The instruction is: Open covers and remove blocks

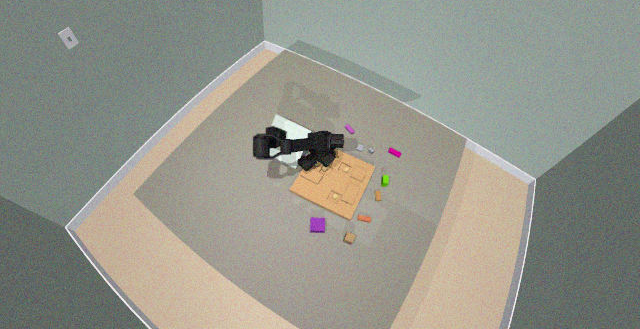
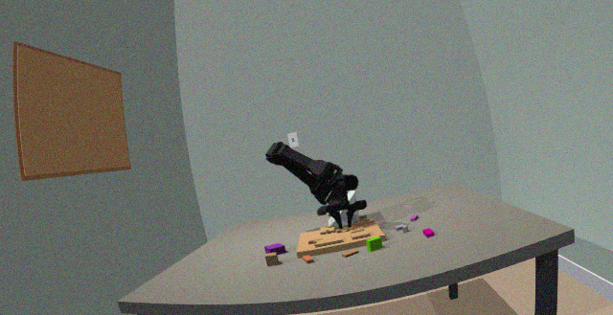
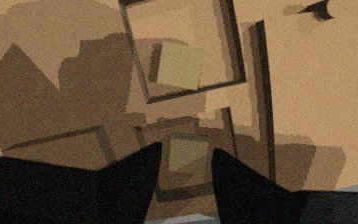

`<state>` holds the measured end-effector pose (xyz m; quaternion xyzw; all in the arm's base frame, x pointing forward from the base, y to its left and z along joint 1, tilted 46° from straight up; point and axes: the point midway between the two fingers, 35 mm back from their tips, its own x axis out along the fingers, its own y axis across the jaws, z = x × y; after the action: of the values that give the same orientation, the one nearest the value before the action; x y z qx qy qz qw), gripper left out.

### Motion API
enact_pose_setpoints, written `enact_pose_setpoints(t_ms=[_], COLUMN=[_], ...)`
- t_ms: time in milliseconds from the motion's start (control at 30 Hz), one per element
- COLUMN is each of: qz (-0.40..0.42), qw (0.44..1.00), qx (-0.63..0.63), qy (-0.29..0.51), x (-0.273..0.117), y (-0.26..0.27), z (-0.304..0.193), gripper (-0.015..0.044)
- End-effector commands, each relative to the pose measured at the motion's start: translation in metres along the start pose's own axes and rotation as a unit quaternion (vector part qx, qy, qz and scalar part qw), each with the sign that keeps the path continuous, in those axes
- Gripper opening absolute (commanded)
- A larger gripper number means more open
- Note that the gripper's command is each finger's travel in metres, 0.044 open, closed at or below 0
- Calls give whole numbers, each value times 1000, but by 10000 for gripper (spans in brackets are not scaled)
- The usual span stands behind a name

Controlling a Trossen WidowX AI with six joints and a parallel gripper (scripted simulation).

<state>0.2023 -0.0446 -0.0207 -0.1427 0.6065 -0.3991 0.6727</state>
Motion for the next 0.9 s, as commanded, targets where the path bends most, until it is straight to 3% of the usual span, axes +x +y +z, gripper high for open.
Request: enact_pose_setpoints(t_ms=[0,267,867], qz=[0,0,1], qw=[1000,1000,1000], qx=[0,0,-1], qy=[0,0,0], x=[0,0,-17], y=[0,0,1], z=[0,0,1], gripper=[130,80,80])
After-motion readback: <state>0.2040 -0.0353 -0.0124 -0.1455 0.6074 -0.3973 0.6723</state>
